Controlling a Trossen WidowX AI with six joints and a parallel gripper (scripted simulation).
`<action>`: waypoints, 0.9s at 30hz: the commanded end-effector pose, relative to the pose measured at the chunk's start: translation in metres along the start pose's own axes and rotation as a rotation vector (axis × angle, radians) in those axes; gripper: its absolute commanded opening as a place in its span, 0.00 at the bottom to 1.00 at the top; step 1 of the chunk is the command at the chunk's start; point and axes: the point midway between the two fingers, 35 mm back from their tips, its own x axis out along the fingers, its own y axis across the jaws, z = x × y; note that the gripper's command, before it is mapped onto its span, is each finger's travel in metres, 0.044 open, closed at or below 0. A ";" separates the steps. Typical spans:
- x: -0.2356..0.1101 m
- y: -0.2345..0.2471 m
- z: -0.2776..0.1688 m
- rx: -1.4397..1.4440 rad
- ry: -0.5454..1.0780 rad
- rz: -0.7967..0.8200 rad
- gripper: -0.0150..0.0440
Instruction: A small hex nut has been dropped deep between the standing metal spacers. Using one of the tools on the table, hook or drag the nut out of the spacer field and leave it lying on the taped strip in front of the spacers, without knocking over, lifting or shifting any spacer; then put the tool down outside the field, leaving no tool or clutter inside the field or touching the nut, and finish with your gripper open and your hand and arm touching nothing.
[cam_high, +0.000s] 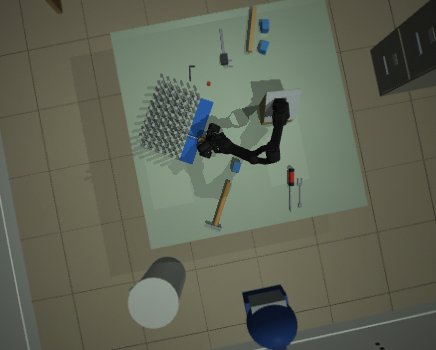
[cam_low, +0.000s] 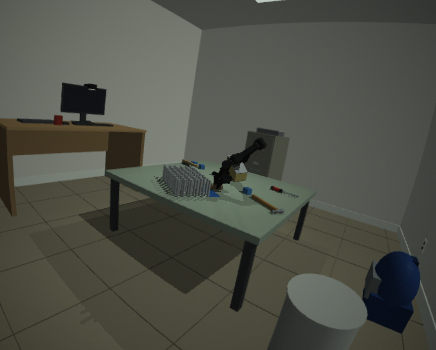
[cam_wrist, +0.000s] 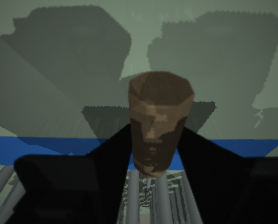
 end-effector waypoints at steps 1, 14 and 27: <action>-0.002 0.001 0.004 0.003 0.002 0.002 0.25; -0.005 0.001 0.012 0.003 0.001 0.002 0.25; -0.008 0.001 0.021 0.004 0.001 0.002 0.25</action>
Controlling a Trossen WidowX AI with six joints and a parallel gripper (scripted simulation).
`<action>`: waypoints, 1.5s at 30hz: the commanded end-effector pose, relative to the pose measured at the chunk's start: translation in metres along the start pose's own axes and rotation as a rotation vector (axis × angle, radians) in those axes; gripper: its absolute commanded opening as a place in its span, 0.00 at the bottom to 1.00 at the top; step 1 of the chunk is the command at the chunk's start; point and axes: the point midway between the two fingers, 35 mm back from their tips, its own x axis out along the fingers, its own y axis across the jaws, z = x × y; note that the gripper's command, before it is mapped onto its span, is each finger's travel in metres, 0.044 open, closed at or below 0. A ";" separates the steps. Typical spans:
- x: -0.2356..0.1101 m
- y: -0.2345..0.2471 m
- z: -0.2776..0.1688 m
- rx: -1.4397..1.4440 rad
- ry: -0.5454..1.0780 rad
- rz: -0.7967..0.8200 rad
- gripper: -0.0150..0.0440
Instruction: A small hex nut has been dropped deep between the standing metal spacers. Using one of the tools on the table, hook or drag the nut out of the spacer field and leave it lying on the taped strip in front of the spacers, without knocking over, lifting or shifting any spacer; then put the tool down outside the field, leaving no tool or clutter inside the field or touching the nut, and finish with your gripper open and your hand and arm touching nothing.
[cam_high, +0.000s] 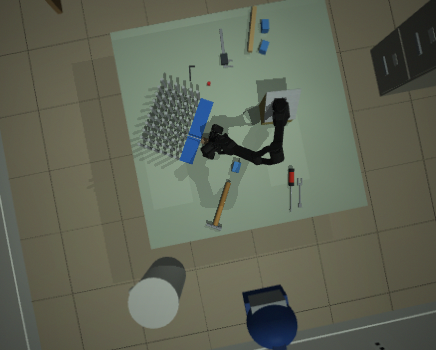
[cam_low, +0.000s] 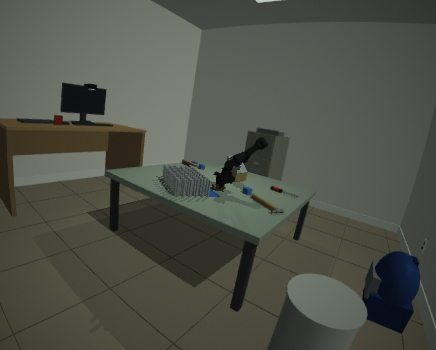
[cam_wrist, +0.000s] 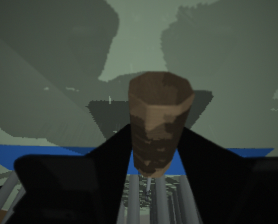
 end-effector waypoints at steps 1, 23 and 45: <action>-0.002 0.001 0.004 0.003 0.002 0.002 0.25; -0.007 0.001 0.019 0.003 0.001 0.002 0.25; -0.013 0.001 0.034 0.004 0.001 0.002 0.25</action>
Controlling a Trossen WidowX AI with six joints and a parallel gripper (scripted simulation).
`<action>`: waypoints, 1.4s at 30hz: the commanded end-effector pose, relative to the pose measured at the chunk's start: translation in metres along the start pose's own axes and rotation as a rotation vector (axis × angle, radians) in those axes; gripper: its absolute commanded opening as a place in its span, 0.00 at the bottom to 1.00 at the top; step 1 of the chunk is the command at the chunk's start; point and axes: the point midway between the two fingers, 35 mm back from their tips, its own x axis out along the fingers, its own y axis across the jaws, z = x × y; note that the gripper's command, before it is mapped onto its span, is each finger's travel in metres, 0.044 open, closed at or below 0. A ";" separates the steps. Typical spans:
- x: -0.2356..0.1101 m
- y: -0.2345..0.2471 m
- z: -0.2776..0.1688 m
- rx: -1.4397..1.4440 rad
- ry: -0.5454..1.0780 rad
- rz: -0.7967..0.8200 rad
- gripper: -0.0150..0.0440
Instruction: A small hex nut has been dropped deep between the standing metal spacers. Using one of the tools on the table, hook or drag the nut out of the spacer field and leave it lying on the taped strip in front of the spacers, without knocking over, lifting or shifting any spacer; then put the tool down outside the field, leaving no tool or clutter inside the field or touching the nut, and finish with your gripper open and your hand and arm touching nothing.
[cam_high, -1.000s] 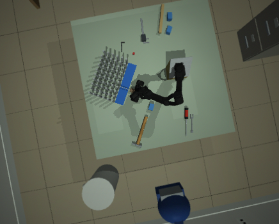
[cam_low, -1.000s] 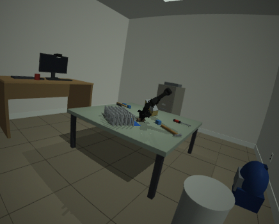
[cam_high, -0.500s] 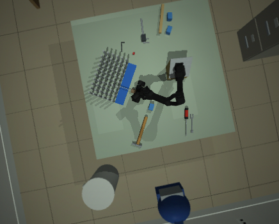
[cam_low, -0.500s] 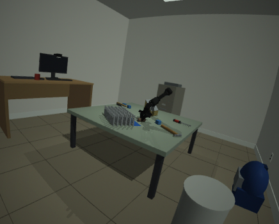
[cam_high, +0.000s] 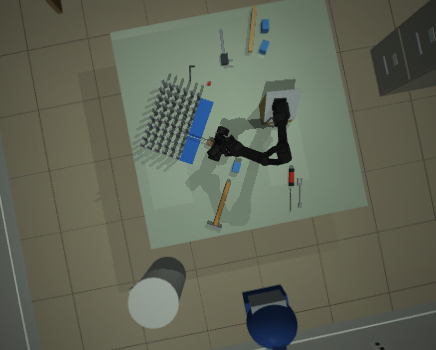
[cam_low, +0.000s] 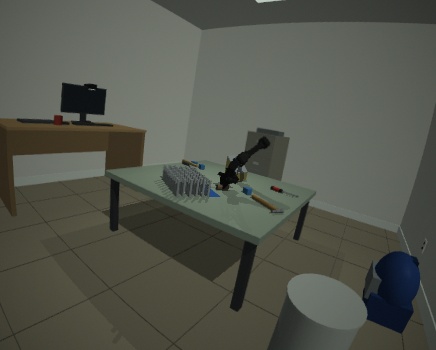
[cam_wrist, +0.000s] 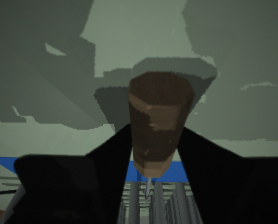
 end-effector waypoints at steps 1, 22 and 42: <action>-0.002 0.001 0.004 0.003 0.002 0.001 0.25; -0.007 0.001 0.018 0.003 0.001 0.002 0.25; -0.012 0.001 0.031 0.004 0.001 0.001 0.25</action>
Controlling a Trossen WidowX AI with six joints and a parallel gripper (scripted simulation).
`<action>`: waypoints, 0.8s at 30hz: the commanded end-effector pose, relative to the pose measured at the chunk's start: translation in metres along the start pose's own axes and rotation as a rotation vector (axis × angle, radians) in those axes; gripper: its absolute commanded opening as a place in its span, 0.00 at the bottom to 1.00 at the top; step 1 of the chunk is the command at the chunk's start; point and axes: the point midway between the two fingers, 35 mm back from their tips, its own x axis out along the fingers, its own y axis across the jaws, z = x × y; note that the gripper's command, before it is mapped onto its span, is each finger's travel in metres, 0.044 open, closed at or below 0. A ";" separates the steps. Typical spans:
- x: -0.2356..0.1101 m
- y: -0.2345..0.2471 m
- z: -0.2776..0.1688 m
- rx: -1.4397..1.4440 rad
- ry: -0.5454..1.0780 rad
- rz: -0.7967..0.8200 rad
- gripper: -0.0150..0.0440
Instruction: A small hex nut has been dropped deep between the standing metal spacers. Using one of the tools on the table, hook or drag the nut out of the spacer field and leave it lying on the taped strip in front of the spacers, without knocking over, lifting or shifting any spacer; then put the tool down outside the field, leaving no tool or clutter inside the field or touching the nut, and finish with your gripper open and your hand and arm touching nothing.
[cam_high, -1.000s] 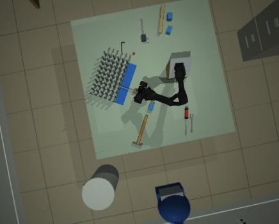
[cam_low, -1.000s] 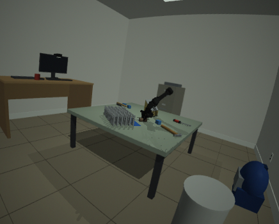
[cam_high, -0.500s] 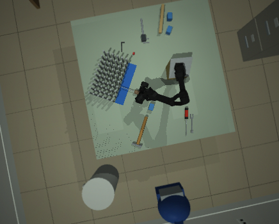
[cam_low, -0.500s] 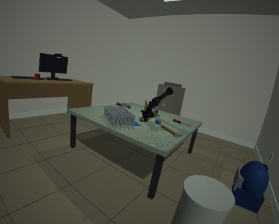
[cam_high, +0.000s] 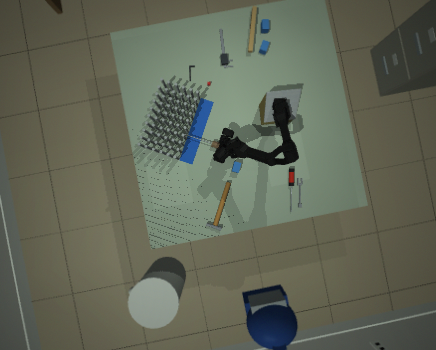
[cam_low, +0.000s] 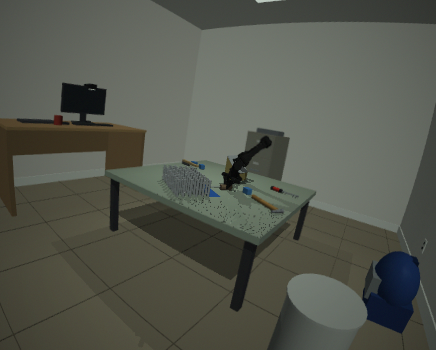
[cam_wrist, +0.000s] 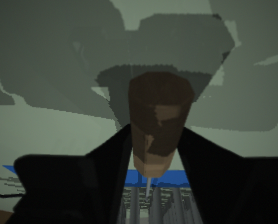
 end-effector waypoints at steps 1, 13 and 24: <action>-0.002 0.001 0.004 0.003 0.002 0.001 0.25; -0.005 0.001 0.012 0.003 0.002 0.001 0.25; -0.007 0.001 0.019 0.003 0.002 0.001 0.25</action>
